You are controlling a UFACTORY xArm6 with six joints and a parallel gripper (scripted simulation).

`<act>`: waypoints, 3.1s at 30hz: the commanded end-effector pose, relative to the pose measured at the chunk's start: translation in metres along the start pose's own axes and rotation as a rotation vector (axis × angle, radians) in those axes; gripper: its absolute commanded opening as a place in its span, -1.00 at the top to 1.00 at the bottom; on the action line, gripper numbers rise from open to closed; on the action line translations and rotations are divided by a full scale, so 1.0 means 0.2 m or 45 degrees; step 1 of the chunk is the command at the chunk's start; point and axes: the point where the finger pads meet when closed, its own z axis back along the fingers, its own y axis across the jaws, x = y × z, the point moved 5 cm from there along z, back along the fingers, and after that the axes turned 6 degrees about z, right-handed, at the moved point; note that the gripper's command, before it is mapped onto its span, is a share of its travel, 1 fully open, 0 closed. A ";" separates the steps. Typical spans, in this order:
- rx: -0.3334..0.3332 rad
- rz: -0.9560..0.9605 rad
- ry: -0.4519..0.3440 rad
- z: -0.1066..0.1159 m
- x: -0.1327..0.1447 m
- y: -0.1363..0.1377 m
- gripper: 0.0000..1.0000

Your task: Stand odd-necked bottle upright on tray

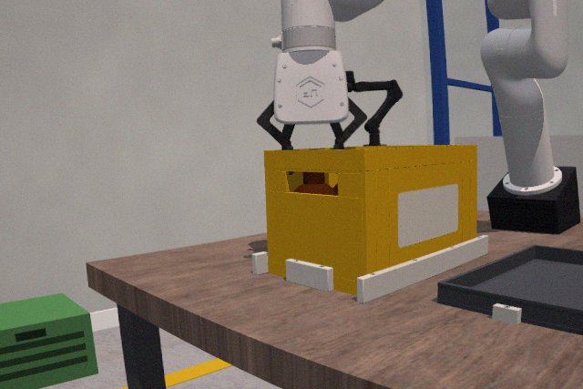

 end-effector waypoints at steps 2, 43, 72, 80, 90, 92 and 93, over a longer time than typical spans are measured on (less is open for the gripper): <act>-0.005 0.000 -0.002 0.00 0.00 -0.01 -0.30; -0.005 0.000 -0.002 0.00 0.00 -0.01 1.00; -0.005 0.000 -0.002 0.00 0.00 -0.01 -0.30; -0.005 0.000 -0.002 0.00 0.00 -0.01 -0.30; -0.005 0.000 -0.002 0.00 0.00 -0.01 -0.30; -0.005 0.000 -0.002 0.00 0.00 -0.01 -0.30; -0.005 0.000 -0.002 0.00 0.00 -0.01 -0.30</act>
